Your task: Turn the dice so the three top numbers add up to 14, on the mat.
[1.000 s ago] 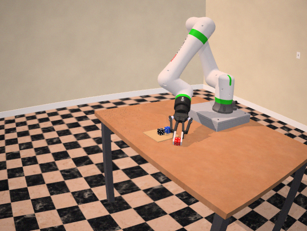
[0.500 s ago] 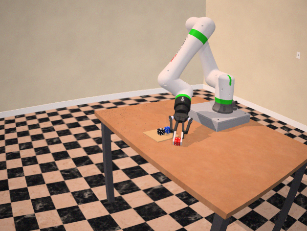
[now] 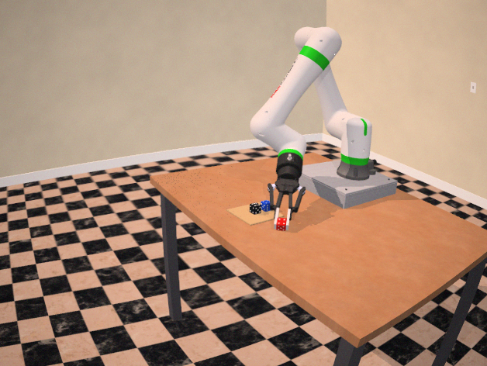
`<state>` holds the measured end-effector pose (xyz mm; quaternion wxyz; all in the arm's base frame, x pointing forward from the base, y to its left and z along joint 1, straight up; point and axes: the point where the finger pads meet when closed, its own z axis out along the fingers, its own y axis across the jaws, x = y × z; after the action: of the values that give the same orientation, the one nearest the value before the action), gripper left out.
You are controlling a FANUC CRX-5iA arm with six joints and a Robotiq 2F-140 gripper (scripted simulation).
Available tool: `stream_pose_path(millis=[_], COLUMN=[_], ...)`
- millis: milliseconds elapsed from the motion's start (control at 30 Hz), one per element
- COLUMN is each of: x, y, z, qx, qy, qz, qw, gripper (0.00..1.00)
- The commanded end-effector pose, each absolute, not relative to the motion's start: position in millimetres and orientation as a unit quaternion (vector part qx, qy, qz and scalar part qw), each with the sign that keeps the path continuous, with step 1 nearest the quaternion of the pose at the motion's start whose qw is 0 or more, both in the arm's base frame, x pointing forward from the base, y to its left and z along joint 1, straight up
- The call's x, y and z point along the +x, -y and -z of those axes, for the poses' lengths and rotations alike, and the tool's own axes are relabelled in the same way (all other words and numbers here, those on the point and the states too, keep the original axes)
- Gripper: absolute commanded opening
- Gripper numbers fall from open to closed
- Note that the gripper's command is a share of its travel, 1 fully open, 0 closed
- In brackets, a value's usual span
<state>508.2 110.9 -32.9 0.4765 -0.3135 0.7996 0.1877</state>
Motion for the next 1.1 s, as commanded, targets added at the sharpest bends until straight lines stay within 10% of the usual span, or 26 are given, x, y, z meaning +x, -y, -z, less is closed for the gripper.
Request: stream_pose_path(millis=[0,1067], x=[508.3,508.3], y=[-110.9,-110.9], z=[32.8,32.8], qx=[-0.314,-0.314], qy=[-0.800,-0.800], qz=[-0.188,-0.188], qw=[0.477,0.477], gripper=[0.16,0.28])
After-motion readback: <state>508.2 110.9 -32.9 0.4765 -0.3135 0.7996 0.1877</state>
